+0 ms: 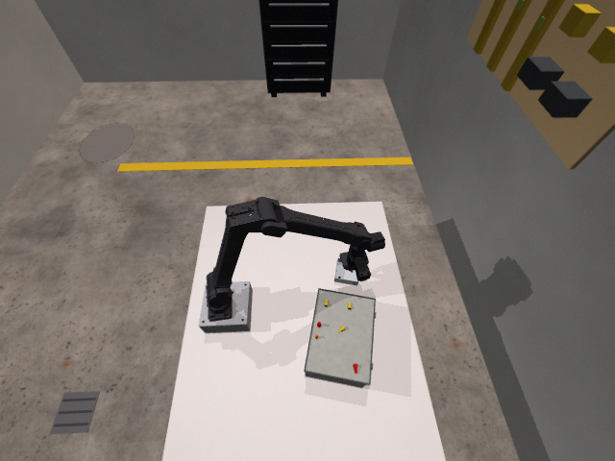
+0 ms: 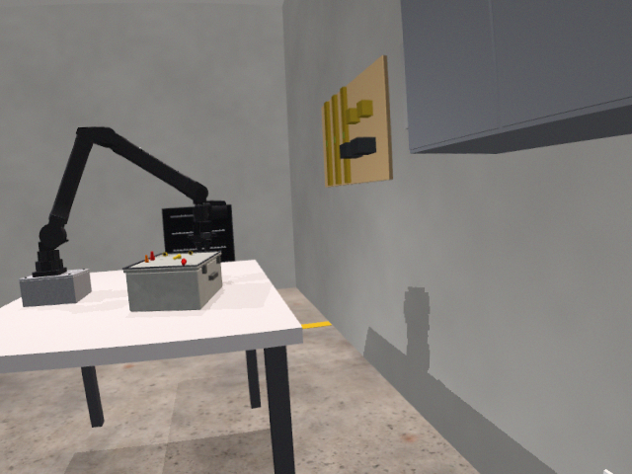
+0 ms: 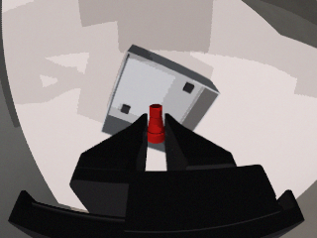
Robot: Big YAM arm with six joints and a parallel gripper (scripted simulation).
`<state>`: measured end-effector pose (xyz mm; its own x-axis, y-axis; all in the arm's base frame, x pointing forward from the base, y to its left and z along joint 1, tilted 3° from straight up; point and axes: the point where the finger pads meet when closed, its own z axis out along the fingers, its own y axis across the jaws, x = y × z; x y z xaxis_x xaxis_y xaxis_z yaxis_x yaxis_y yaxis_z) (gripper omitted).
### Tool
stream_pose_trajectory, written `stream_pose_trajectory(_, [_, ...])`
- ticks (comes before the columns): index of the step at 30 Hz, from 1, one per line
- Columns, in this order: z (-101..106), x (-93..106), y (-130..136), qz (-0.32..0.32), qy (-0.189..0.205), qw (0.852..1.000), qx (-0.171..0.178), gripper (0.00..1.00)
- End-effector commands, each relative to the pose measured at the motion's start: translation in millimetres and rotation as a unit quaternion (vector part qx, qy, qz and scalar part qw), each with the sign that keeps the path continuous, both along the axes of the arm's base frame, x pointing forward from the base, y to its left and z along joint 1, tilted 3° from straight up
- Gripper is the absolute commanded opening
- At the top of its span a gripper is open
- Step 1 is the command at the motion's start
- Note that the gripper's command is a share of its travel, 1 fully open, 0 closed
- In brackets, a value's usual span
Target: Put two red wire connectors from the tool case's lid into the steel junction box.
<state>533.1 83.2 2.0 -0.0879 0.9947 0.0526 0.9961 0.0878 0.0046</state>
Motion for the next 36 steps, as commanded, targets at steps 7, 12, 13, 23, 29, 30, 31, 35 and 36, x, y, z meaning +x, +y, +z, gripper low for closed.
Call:
stream_pose_trajectory(7, [-31.4,2.0,9.0,-0.001,-0.001,1.0,-0.001,0.1])
stream_pose_trajectory(12, [-38.3,9.0,10.4,-0.001,-0.009,1.0,0.0,0.1])
stream_pose_trajectory(13, [-41.6,7.7,10.4,-0.001,-0.008,1.0,0.0,0.1])
stream_pose_trajectory(23, [-60.3,1.6,10.4,-0.001,-0.001,1.0,-0.001,0.1])
stream_pose_trajectory(29, [-49.8,14.6,12.1,-0.001,-0.019,1.0,0.002,0.1])
stream_pose_trajectory(30, [-49.1,15.6,12.3,-0.001,-0.02,1.0,0.002,0.1])
stream_pose_trajectory(31, [-48.9,16.4,12.4,-0.001,-0.021,1.0,0.002,0.1])
stream_pose_trajectory(35, [-50.1,17.4,12.6,-0.001,-0.021,1.0,0.002,0.1])
stream_pose_trajectory(36, [-50.4,17.4,12.6,-0.001,-0.021,1.0,0.002,0.1])
